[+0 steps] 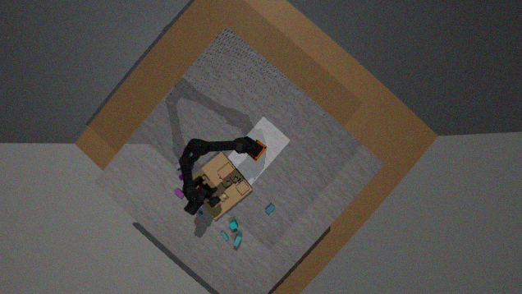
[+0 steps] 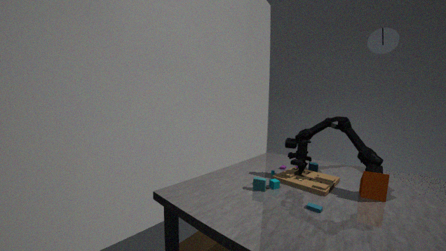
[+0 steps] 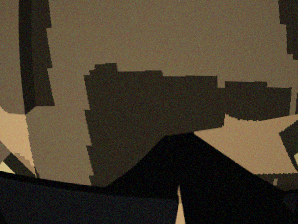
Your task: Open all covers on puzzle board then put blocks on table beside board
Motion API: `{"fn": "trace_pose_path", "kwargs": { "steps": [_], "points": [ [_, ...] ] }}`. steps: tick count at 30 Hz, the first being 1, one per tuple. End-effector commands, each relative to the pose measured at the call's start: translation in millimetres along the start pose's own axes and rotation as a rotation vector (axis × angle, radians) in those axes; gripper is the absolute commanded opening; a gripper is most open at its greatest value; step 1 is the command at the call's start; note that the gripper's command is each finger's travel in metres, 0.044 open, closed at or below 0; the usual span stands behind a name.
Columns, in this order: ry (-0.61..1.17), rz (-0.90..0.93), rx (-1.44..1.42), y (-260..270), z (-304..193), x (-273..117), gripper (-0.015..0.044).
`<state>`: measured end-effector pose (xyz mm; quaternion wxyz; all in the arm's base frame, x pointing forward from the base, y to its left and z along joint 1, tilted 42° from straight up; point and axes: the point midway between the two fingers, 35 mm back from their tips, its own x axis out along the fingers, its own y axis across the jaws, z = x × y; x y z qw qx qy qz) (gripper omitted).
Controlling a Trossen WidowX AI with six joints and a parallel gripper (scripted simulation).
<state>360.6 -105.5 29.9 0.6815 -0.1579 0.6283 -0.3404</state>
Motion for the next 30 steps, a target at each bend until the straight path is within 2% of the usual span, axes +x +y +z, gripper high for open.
{"fn": "trace_pose_path", "kwargs": {
  "steps": [1,12,30],
  "points": [
    [-0.003,0.001,0.005,3,5,-1,0.0000],
    [-0.003,0.001,0.005,9,15,-2,0.0000],
    [-0.003,0.003,0.005,11,17,-25,0.0000]
  ]
}}
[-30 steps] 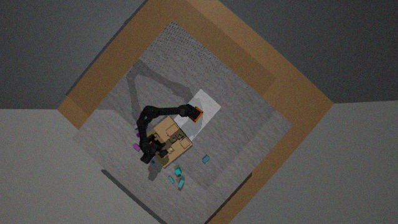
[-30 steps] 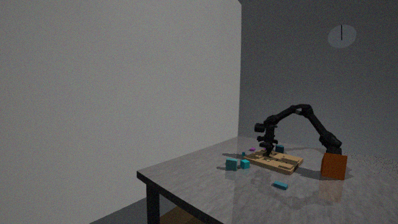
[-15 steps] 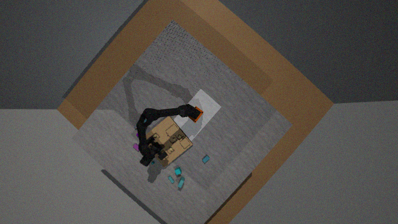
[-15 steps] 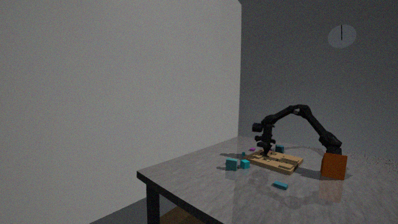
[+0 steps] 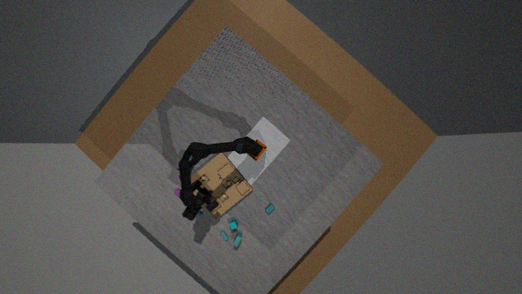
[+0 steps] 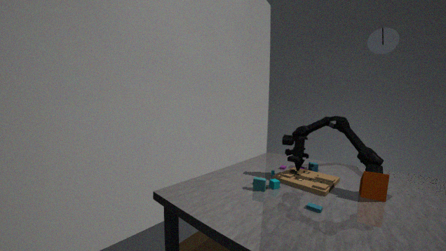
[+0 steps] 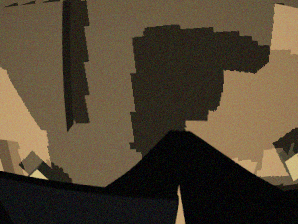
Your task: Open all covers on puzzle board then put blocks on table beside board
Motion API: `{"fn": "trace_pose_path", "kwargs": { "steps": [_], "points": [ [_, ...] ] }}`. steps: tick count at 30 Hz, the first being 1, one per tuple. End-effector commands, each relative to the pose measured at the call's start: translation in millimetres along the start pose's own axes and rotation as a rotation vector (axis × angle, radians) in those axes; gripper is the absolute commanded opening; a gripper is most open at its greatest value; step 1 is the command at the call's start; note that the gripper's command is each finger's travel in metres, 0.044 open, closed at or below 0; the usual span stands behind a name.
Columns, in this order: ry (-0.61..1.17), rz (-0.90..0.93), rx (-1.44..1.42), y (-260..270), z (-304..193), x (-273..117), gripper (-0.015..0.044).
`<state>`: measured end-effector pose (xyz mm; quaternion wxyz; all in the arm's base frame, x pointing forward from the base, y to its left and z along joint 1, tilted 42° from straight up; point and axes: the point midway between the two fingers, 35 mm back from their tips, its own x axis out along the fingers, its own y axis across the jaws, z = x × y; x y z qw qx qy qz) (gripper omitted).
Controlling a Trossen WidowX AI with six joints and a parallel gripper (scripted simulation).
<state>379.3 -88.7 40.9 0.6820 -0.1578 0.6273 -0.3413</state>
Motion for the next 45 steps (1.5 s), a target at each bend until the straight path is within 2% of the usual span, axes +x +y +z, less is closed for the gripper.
{"fn": "trace_pose_path", "kwargs": {
  "steps": [1,21,45],
  "points": [
    [-0.002,0.004,0.003,1,1,-6,0.0000],
    [0.000,0.002,-0.039,3,-3,-26,0.0000],
    [-0.007,0.018,-1.443,47,-131,-43,0.0000]
  ]
}}
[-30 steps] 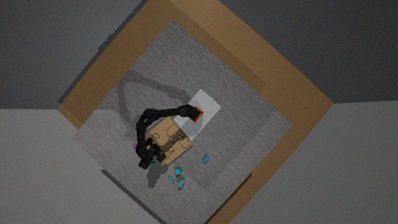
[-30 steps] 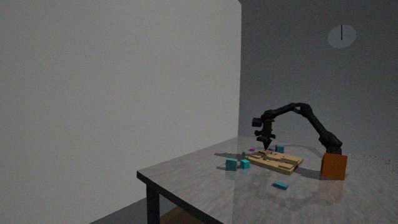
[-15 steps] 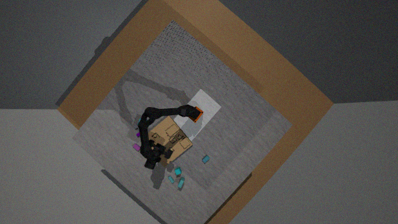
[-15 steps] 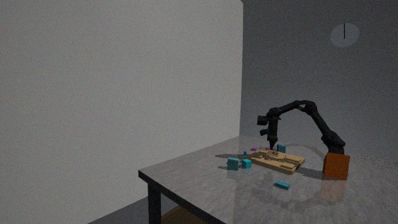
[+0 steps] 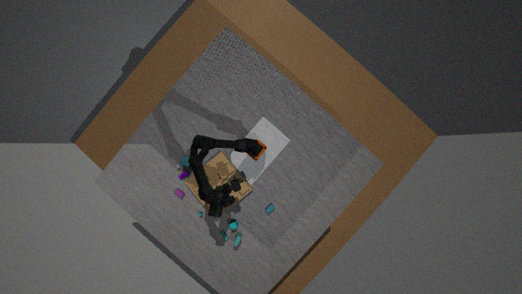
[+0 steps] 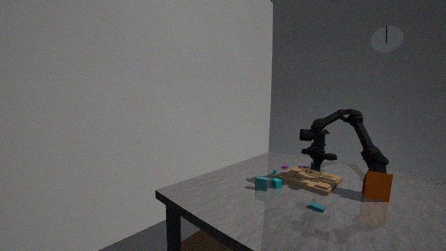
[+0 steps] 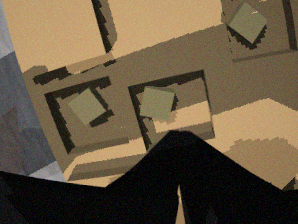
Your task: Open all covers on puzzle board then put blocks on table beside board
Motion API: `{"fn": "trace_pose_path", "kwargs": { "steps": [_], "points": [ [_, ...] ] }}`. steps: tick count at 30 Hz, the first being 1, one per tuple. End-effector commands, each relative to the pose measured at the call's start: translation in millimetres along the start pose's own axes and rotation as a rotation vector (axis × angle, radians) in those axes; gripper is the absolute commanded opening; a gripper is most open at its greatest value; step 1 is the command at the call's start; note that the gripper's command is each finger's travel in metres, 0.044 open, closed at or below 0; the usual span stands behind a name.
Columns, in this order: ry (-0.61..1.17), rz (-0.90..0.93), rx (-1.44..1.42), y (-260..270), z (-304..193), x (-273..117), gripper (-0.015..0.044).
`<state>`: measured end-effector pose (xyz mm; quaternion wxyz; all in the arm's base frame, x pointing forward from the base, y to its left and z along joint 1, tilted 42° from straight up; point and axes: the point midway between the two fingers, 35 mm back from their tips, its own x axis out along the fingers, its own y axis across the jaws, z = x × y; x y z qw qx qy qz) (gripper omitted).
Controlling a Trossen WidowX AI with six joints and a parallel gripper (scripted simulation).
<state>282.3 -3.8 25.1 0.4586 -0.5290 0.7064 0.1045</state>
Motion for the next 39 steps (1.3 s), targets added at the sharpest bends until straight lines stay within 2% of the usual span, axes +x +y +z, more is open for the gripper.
{"fn": "trace_pose_path", "kwargs": {
  "steps": [1,9,17,28,39],
  "points": [
    [0.000,0.002,-0.227,22,-4,0,0.0000],
    [0.009,0.002,-0.653,59,-14,4,0.0000],
    [0.009,0.002,-0.662,60,-14,8,0.0000],
    [0.011,0.001,-0.662,59,-14,53,0.0000],
    [0.011,0.001,-0.662,58,-14,61,0.0000]
  ]
}}
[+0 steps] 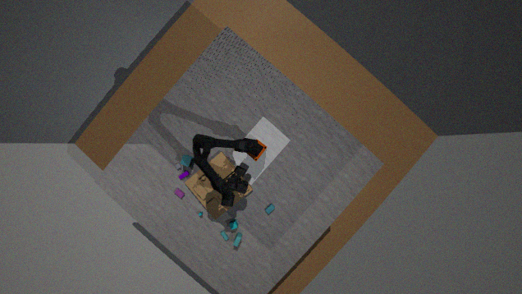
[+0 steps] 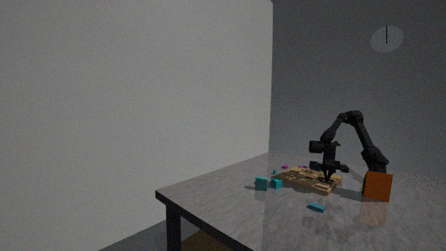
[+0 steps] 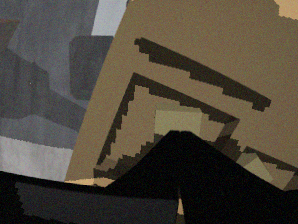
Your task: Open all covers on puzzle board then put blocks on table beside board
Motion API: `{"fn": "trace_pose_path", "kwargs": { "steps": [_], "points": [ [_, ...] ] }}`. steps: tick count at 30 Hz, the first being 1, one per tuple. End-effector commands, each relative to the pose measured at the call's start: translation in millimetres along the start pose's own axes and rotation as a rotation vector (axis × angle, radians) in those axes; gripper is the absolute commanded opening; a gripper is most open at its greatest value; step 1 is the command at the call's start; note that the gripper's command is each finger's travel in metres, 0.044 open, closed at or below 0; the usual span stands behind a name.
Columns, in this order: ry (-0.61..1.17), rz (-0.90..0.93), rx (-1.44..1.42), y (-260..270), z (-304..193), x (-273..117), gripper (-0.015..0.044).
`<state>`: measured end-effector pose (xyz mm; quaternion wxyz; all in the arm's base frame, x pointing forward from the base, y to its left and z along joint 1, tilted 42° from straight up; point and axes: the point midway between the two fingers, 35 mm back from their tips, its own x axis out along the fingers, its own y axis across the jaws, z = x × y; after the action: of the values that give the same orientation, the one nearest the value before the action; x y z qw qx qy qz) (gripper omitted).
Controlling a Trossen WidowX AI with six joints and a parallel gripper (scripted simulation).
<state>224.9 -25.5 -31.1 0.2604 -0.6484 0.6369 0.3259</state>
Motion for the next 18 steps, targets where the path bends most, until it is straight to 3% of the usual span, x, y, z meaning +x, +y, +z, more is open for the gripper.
{"fn": "trace_pose_path", "kwargs": {
  "steps": [1,18],
  "points": [
    [0.004,0.000,-0.004,0.5,-0.6,4.3,0.0000],
    [0.005,0.001,-0.003,6.7,-7.4,11.3,0.0000]
  ]
}}
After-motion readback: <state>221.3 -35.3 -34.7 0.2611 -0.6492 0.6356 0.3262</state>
